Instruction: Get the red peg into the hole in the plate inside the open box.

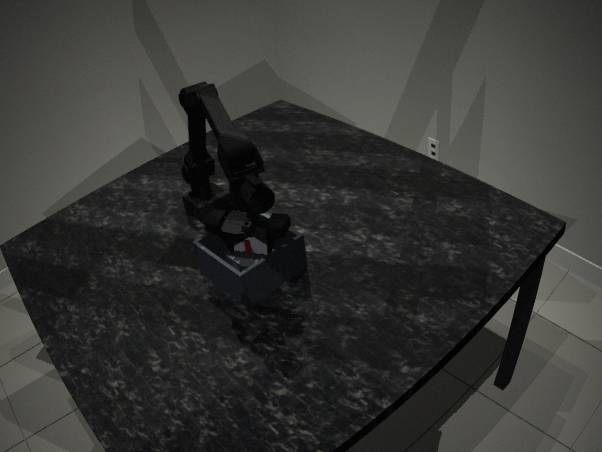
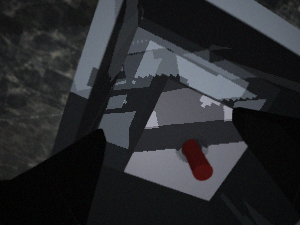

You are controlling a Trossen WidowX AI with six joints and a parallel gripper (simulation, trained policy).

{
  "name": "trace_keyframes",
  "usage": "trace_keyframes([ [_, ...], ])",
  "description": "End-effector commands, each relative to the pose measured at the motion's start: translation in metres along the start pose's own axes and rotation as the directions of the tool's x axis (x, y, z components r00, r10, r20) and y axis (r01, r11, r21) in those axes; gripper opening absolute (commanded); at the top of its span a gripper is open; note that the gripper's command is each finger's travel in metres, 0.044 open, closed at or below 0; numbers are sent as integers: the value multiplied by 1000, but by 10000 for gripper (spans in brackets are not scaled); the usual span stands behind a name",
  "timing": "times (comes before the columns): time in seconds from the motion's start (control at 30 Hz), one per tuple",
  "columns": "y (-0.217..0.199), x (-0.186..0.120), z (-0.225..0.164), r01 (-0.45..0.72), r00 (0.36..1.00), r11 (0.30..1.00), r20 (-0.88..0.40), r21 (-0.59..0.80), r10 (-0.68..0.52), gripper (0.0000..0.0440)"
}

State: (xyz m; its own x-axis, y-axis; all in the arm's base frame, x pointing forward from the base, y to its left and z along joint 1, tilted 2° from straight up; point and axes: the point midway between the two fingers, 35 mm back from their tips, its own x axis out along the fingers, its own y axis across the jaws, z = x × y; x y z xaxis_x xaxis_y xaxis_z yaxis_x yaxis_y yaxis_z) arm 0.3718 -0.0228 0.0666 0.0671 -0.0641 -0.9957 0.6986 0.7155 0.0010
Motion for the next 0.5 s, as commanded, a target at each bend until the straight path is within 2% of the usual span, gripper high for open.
trace_keyframes([
  [0.0,23,-10,13,-80,997,997,15,-5,80,440],
  [0.27,54,-27,28,-173,984,985,28,-28,174,440],
  [0.47,55,-28,29,-178,983,983,30,-30,179,440],
])
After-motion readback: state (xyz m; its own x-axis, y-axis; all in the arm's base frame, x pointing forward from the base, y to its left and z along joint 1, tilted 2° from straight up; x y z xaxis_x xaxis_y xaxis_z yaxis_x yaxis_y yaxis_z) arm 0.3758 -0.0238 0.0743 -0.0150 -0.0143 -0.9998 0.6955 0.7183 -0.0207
